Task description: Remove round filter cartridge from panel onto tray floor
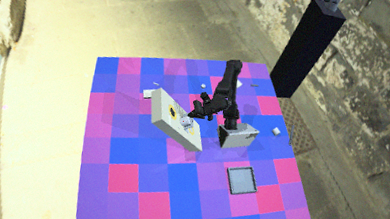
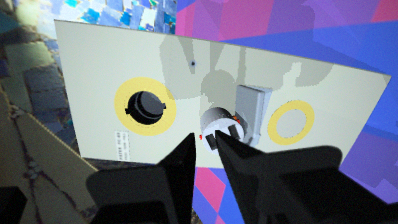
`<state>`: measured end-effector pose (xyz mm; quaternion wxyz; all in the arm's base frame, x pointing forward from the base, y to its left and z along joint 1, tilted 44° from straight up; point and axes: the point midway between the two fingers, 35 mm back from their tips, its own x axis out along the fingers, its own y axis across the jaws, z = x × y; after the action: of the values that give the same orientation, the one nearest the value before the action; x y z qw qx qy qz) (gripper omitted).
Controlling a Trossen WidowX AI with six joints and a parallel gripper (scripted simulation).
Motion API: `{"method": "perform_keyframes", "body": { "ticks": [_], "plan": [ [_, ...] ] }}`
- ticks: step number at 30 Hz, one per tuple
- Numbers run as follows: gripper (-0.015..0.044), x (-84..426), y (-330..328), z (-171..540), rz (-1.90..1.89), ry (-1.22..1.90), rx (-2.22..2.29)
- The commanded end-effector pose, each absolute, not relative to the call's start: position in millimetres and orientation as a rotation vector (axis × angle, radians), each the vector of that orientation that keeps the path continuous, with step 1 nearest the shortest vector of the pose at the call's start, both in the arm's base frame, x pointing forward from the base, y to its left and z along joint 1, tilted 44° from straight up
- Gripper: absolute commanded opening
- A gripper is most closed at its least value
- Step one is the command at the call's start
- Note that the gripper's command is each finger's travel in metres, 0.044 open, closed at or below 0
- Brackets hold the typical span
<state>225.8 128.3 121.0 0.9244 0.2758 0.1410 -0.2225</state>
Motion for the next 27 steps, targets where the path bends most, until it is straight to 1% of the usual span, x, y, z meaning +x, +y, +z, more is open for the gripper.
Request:
{"method": "perform_keyframes", "body": {
  "ticks": [1,6,13,25,27],
  "plan": [
    [0.0095,235.0,143.0,137.2,-0.455,0.279,0.575],
    [0.0095,253.8,173.2,168.9,-0.455,0.279,0.576],
    [0.0095,254.5,174.3,170.1,-0.455,0.279,0.576],
    [0.041,246.2,227.5,225.4,-0.454,0.282,0.584],
    [0.0357,245.8,223.3,218.6,-0.458,0.315,0.501]
  ]
}}
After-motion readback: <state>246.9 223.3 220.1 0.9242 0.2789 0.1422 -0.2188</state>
